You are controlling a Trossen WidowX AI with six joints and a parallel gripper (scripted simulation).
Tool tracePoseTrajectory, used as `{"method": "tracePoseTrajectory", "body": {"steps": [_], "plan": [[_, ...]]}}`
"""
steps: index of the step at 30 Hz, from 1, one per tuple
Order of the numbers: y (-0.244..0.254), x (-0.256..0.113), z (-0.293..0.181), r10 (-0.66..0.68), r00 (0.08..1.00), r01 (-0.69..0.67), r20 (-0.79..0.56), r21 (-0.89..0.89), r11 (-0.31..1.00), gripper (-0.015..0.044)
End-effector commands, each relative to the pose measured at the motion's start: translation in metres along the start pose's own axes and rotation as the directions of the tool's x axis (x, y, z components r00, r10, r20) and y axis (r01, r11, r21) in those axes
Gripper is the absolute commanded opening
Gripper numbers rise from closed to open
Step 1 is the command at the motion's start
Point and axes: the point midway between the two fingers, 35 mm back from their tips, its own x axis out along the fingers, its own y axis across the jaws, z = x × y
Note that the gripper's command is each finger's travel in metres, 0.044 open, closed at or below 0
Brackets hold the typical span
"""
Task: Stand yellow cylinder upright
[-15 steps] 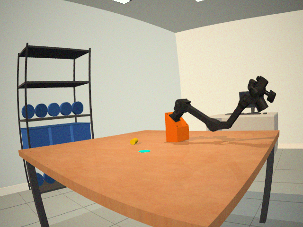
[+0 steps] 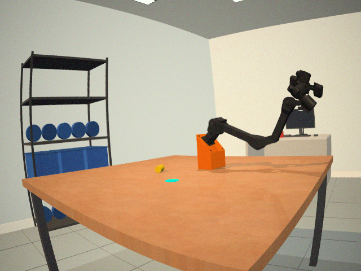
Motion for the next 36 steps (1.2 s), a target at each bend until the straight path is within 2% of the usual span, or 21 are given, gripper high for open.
{"method": "tracePoseTrajectory", "body": {"steps": [1,10,18,27,36], "plan": [[0.037,0.008,0.039,0.046,0.996,-0.038,0.076,-0.093,0.995,0.0309],[0.132,0.010,0.121,0.193,0.947,-0.113,0.257,-0.297,0.948,0.0309],[0.226,-0.009,0.179,0.363,0.849,-0.160,0.385,-0.466,0.870,0.0309],[0.335,-0.054,0.222,0.570,0.676,-0.189,0.467,-0.638,0.746,0.0309],[0.439,-0.119,0.238,0.763,0.448,-0.188,0.466,-0.785,0.590,0.0309]]}}
